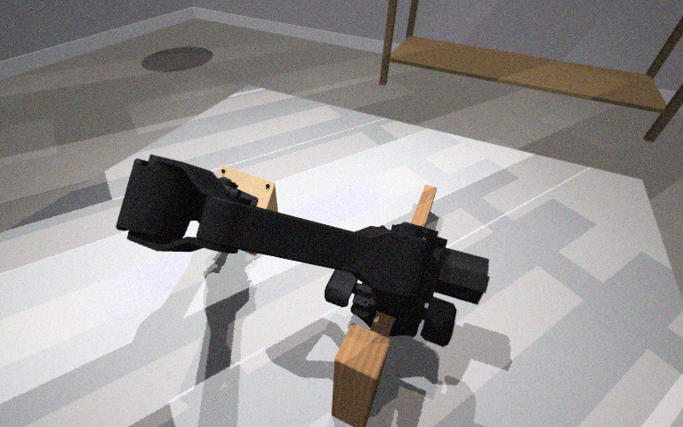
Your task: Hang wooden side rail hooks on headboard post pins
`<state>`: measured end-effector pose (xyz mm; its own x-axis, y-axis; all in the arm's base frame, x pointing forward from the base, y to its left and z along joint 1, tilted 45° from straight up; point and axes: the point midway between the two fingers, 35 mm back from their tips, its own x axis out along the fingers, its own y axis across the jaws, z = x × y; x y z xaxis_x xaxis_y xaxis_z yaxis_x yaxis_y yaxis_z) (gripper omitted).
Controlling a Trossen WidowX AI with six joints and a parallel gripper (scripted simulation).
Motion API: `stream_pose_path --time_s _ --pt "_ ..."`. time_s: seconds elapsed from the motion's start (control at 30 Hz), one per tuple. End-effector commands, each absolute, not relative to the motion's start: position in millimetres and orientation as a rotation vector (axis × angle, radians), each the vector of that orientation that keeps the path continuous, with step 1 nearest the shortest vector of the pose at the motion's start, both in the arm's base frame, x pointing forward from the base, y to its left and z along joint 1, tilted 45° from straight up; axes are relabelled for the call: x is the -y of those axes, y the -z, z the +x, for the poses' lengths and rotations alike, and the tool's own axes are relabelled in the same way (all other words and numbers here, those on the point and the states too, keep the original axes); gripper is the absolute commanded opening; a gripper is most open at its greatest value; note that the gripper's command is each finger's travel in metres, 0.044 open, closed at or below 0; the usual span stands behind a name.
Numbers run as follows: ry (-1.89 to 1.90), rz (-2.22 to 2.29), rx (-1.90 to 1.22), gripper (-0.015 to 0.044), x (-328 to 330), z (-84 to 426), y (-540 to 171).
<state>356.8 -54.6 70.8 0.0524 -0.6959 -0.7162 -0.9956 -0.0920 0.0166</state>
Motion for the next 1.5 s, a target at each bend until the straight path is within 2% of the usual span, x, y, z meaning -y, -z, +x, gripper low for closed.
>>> stream_pose_path --time_s 0.0,0.33,0.5,1.47 --pt "-0.793 -1.842 -1.691 0.0053 55 357 -71" --pt "-0.793 -1.842 -1.691 0.0315 55 357 -71" --pt "-0.777 -1.845 -1.687 0.044 34 355 -91" --pt "-0.773 -1.851 -1.683 0.044 7 353 -81"
